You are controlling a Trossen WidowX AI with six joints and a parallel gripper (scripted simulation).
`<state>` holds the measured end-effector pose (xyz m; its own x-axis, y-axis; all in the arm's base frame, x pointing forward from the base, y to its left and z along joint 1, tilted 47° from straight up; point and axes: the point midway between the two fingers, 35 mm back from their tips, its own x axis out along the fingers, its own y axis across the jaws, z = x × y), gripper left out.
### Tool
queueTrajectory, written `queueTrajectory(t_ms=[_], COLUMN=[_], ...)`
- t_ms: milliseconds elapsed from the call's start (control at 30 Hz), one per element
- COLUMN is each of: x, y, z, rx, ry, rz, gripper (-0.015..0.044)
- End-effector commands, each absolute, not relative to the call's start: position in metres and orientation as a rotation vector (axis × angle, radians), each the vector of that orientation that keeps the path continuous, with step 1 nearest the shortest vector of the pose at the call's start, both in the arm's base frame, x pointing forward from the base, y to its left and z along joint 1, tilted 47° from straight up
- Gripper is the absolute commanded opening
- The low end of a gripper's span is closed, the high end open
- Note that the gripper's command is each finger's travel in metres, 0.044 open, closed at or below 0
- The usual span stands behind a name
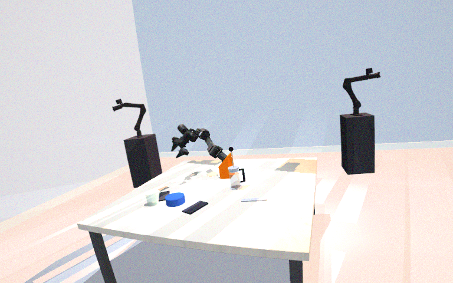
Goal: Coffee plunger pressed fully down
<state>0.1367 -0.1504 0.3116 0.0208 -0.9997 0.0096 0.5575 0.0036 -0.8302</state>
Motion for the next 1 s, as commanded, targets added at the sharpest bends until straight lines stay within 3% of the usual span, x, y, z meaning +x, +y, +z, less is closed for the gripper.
queueTrajectory(t_ms=[0, 400, 667, 967], x=[0.139, 0.227, 0.291, 0.296], y=[-0.15, -0.099, -0.007, 0.104], z=[0.311, 0.294, 0.251, 0.18], rx=[-0.779, -0.885, -0.955, -0.884], ry=[0.738, 0.541, 0.462, 0.508], rz=[-1.412, -1.044, -0.599, -0.199], gripper=[0.0426, 0.044, 0.044, 0.044])
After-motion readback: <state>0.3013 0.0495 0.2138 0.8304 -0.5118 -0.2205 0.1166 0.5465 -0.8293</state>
